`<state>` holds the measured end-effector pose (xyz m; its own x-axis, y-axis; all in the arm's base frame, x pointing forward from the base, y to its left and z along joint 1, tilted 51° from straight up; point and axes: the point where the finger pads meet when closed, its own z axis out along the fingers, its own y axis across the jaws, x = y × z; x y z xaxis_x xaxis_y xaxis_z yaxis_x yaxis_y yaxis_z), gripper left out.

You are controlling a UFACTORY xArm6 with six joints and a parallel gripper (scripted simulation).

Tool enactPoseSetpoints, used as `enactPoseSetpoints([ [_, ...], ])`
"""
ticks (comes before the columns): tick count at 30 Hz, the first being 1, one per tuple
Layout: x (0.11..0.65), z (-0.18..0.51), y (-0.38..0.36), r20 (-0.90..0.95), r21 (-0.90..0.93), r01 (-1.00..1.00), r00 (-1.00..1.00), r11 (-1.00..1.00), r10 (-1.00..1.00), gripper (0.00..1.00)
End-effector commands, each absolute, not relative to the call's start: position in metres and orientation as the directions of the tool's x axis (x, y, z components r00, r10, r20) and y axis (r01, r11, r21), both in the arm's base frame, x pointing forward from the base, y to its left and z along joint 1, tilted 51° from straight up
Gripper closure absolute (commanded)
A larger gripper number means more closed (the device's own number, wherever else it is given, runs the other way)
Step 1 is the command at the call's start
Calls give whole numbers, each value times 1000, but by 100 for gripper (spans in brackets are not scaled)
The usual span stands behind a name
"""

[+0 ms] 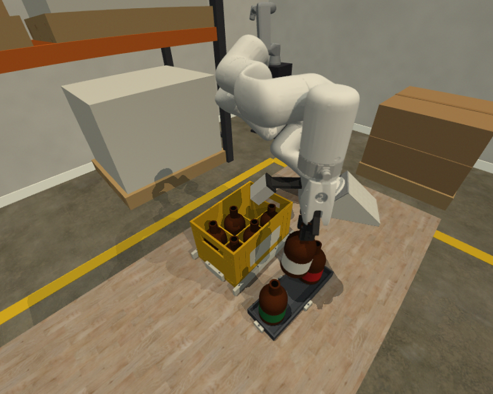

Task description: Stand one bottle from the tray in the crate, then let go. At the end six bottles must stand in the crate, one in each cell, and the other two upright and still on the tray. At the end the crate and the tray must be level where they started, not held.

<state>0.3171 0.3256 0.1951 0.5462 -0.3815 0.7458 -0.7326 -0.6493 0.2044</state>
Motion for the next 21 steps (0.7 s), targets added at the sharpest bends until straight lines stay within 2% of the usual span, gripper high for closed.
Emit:
enactPoseSetpoints([
  [1, 315, 199, 330, 745, 202, -732, 546, -651, -383, 100],
  [21, 308, 210, 341, 745, 202, -732, 546, -651, -383, 100],
])
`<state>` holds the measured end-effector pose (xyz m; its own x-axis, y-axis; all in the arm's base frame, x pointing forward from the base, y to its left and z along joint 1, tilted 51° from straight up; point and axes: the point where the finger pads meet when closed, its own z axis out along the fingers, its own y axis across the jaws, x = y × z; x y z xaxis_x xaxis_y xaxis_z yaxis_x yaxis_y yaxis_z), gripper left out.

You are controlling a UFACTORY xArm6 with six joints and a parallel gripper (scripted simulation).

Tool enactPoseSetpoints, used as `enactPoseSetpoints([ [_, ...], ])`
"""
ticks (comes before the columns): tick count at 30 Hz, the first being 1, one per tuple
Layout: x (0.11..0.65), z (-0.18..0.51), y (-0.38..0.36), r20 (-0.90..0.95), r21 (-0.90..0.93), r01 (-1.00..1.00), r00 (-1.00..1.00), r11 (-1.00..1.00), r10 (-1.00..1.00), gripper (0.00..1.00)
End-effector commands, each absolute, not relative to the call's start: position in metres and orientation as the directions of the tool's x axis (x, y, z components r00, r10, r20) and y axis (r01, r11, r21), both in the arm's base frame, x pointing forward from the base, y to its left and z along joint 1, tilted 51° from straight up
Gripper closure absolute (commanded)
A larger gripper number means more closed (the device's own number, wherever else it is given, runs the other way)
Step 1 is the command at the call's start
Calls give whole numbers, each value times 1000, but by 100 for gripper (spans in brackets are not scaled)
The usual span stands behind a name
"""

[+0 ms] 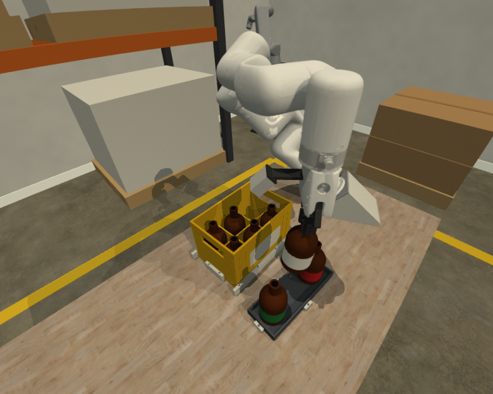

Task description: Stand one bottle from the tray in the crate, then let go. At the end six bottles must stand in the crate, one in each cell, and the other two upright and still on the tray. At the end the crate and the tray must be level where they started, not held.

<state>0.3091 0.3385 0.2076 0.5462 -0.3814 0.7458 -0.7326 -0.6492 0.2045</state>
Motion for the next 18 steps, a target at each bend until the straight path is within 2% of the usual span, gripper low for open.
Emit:
enactPoseSetpoints([
  [1, 308, 210, 342, 745, 202, -732, 546, -651, -383, 100],
  [18, 307, 211, 343, 745, 202, -732, 546, -651, -383, 100],
])
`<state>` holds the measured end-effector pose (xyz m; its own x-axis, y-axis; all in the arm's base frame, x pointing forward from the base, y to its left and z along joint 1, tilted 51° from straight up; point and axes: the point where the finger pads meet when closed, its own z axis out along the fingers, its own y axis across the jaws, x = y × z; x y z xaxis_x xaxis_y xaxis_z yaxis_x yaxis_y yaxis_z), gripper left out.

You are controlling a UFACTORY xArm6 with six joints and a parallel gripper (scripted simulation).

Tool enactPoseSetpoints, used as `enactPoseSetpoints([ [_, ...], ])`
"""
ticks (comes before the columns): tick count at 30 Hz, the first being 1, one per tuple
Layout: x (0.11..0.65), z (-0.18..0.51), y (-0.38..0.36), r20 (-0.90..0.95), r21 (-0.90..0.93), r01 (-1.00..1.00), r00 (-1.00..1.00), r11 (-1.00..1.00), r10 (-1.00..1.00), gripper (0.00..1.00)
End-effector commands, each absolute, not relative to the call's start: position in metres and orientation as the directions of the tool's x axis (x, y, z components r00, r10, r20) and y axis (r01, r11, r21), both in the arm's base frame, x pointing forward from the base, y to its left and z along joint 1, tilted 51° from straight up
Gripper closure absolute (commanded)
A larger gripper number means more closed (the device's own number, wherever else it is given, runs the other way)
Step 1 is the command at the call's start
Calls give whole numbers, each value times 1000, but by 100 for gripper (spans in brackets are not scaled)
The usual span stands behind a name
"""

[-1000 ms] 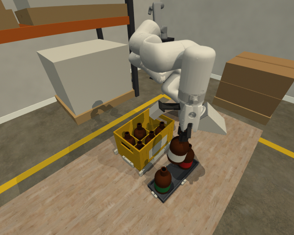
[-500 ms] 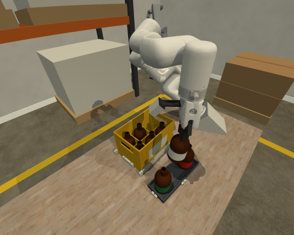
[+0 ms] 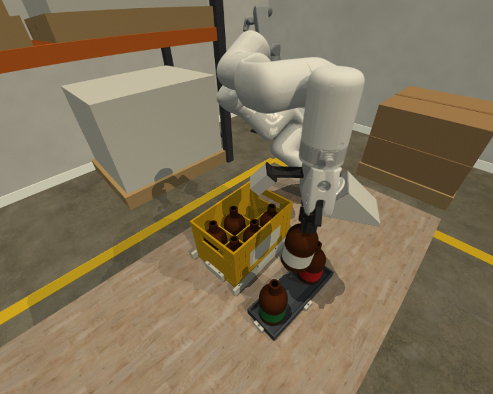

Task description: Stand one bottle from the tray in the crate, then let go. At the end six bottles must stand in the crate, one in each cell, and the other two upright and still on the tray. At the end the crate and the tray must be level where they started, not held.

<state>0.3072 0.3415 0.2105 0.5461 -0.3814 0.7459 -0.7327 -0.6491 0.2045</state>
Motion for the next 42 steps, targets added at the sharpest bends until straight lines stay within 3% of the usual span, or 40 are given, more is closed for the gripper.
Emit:
enactPoseSetpoints([
  [1, 307, 211, 343, 745, 202, -732, 546, -651, -383, 100],
  [42, 298, 225, 357, 745, 202, -732, 546, -651, -383, 100],
])
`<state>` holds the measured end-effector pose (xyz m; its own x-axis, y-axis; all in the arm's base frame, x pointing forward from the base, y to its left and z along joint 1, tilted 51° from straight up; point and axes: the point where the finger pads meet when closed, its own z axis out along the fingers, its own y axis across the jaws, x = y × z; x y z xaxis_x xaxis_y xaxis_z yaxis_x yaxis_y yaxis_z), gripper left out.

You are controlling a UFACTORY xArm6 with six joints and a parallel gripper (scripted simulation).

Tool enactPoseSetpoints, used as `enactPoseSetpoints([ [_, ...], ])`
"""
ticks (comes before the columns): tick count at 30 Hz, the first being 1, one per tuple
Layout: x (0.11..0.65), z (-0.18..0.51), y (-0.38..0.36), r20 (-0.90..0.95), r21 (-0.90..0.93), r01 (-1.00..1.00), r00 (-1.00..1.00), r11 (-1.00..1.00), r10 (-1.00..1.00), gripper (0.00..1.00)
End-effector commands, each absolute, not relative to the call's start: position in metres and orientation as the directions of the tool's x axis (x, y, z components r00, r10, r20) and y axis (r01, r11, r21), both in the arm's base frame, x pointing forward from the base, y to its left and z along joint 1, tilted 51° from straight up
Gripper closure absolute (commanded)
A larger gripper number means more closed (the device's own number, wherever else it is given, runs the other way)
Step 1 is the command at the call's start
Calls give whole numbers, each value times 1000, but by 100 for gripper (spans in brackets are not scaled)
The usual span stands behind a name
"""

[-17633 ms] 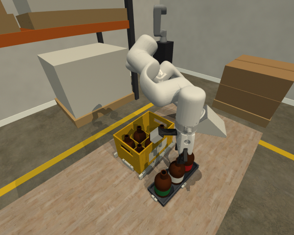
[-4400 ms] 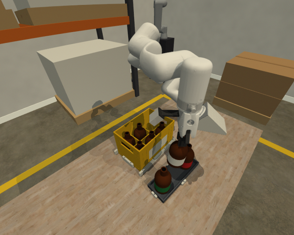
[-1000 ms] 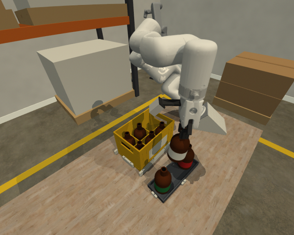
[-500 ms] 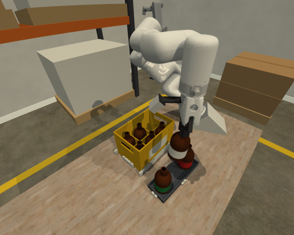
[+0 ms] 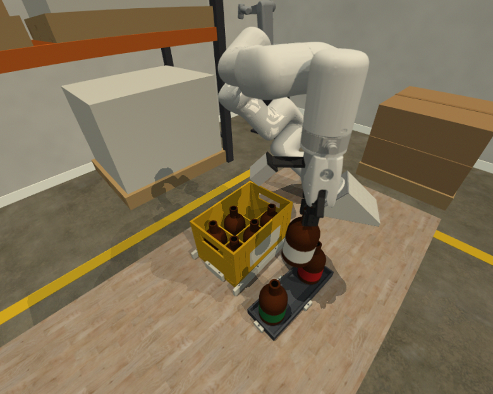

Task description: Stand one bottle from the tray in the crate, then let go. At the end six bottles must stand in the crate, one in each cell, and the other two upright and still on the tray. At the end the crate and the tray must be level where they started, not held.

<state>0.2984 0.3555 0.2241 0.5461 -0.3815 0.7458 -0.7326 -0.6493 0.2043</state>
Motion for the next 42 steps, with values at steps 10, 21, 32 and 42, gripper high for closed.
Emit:
enactPoseSetpoints([
  [10, 298, 225, 357, 745, 202, -732, 546, -651, -383, 100],
  [21, 298, 226, 357, 745, 202, -732, 546, -651, -383, 100],
  [32, 297, 226, 356, 745, 202, -732, 546, -651, -383, 100],
  [42, 296, 227, 354, 745, 202, -732, 546, -651, -383, 100],
])
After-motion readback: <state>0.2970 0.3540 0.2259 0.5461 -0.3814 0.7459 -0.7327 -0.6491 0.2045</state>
